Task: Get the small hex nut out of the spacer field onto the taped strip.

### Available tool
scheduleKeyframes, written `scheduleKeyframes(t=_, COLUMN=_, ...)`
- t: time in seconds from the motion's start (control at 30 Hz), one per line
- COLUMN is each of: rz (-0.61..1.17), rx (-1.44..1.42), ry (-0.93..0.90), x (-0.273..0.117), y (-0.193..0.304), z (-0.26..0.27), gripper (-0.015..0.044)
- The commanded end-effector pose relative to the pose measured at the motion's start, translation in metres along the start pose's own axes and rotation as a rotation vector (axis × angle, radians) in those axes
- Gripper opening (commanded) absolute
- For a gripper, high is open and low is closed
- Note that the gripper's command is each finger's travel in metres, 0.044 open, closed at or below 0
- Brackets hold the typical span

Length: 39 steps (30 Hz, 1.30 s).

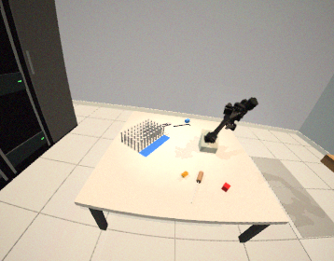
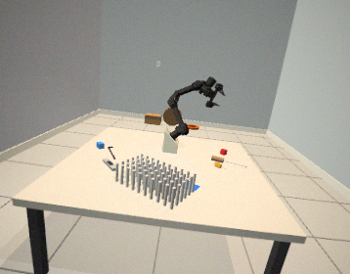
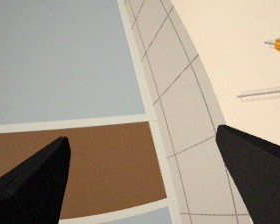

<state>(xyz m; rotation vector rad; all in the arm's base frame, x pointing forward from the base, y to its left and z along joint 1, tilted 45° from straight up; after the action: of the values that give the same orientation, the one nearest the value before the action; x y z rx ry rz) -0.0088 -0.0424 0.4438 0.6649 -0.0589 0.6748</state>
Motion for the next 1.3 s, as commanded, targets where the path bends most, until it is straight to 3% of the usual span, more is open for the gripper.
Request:
scheduleKeyframes(t=0.0, rz=-0.003, rx=-0.008, ry=0.001, x=0.003, y=0.001, z=0.000, gripper=0.0426)
scheduleKeyframes(t=0.3, rz=-0.146, rx=-0.379, ry=0.069, x=0.136, y=0.002, z=-0.028, gripper=0.0440)
scheduleKeyframes(t=0.63, rz=-0.309, rx=-0.760, ry=0.213, x=0.258, y=-0.099, z=-0.072, gripper=0.0440)
scheduleKeyframes(t=1.0, rz=-0.424, rx=-1.014, ry=0.404, x=0.283, y=-0.231, z=-0.111, gripper=0.0440)
scheduleKeyframes(t=1.27, rz=-0.475, rx=-1.238, ry=0.577, x=0.254, y=-0.352, z=-0.154, gripper=0.0440)
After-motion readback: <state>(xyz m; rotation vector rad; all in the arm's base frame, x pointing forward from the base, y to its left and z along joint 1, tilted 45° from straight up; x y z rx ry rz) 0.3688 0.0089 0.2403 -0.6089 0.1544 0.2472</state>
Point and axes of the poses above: the point midway between the two fingers, 35 mm back from their tips, its own x axis out along the fingers, its own z axis across the jaws, y = z × x, the point moved 3 cm from there along -x, back along the fingers, and after that the axes turned 10 degrees about x, right-handed, at the moved point
